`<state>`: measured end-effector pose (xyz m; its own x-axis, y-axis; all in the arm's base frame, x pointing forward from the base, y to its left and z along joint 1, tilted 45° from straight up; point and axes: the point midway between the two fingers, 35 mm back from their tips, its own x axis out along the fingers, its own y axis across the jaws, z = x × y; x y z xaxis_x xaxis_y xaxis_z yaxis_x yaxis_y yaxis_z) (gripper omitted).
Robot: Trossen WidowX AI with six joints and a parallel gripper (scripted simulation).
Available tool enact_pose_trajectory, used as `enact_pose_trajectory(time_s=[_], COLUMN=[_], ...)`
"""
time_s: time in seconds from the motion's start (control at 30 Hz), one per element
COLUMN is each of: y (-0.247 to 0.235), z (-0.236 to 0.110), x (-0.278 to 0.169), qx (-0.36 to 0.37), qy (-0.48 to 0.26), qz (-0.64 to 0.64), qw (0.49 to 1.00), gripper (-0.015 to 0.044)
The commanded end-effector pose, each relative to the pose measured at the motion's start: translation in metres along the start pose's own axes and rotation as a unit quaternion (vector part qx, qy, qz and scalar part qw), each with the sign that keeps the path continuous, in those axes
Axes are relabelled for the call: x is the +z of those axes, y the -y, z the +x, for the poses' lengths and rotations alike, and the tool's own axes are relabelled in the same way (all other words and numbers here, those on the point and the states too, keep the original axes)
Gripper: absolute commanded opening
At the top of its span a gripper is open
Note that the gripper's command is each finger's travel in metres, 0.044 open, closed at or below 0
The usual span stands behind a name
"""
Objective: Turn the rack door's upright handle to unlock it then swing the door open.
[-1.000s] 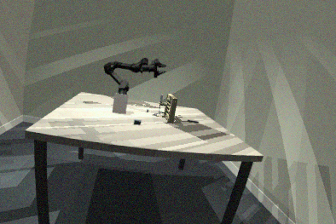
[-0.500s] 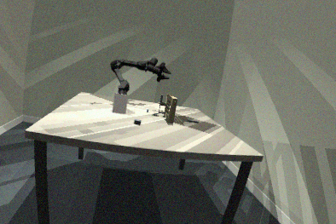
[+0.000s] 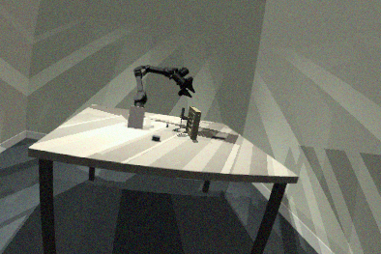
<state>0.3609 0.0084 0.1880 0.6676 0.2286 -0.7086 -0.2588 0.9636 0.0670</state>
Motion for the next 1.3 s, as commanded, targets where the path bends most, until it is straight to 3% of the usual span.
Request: enact_pose_trajectory(time_s=[0.0, 0.77, 1.07, 1.27], y=[0.0, -0.013, -0.017, -0.017], z=[0.012, 0.028, 0.025, 0.025], x=[-0.015, -0.064, -0.07, -0.07], qx=[0.039, 0.227, 0.299, 0.304], qy=[-0.063, -0.287, -0.344, -0.348], qz=[0.009, 0.108, 0.169, 0.174], qw=[0.997, 0.924, 0.874, 0.87], gripper=[0.0285, 0.0285, 0.0285, 0.0285])
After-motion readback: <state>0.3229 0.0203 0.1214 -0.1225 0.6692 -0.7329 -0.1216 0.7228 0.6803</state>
